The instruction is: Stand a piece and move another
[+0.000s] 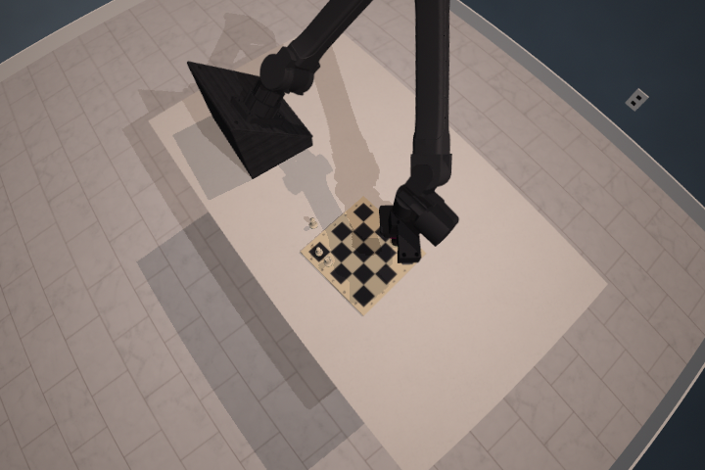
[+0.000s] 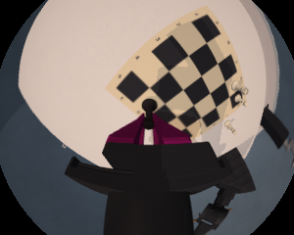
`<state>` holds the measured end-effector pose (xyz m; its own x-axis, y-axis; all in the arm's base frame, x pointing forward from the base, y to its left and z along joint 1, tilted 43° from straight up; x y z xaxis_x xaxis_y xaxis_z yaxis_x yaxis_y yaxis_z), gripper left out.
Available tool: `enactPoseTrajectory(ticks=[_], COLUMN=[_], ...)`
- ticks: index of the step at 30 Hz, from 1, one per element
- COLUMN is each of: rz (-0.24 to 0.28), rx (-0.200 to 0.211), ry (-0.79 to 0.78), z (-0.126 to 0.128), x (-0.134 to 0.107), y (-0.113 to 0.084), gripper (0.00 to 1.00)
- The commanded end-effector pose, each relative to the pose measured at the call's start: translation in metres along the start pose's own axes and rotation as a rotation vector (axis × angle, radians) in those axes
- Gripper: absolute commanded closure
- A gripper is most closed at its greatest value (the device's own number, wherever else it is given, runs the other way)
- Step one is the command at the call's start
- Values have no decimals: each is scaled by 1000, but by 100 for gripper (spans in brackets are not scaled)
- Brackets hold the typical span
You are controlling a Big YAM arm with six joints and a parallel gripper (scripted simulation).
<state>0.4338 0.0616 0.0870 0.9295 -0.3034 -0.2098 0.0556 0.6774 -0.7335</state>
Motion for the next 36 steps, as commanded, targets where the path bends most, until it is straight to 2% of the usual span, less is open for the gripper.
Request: enactPoseTrajectory(ticks=[1,36], rz=[5,-12], rx=[-7,0], ry=[-5,6], z=[-5,-7], x=[-1,10], y=[6,-3], gripper=[100,100])
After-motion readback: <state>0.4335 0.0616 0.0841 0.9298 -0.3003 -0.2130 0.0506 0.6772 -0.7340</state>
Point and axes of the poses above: the point where the finger pads meet when closed, its own y axis out along the fingers, its own z axis across the jaws, x = y × z, the point moved 10 cm from there along -y, back along the fingers, and after that the axes turned 15 degrees about -y, right-handed, at the moved point
